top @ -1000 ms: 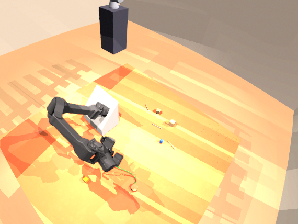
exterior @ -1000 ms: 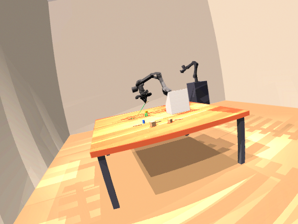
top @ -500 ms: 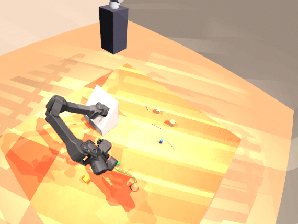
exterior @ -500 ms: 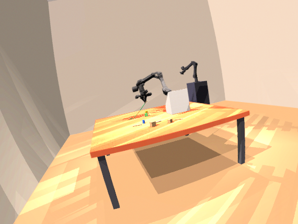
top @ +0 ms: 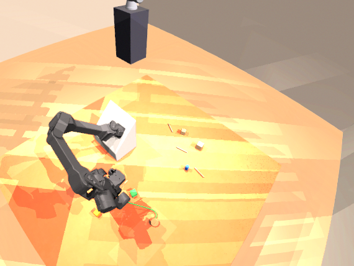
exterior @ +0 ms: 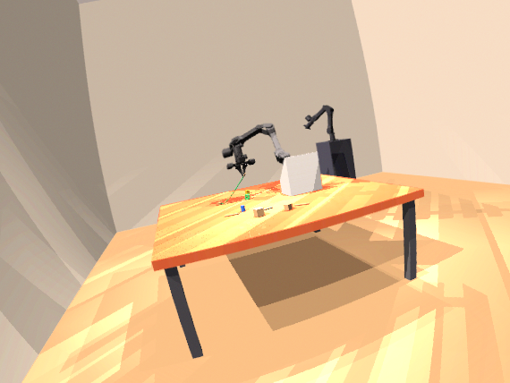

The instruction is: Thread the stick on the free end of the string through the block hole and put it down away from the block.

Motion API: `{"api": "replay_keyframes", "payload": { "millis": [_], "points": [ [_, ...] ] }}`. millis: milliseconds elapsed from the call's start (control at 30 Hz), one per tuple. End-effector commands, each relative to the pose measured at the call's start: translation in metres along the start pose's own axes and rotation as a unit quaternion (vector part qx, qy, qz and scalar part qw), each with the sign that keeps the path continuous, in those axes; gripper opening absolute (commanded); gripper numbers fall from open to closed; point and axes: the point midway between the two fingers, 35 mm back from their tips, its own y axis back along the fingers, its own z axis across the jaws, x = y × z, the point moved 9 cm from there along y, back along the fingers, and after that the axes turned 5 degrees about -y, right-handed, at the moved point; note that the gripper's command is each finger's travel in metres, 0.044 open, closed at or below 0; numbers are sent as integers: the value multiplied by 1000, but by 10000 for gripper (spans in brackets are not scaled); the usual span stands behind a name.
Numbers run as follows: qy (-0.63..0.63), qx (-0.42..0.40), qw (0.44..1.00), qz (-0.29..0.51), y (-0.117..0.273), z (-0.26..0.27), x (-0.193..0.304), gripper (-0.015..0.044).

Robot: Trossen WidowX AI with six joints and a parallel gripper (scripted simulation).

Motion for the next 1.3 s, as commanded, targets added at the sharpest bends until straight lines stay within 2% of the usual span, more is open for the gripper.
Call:
{"api": "replay_keyframes", "payload": {
  "millis": [0,667,1267],
  "points": [
    [-22,7,1000,-2,2,-2,6,0],
    [-124,42,991,-3,14,-8,39,0],
    [-116,38,992,15,3,-12,35,0]
  ]
}}
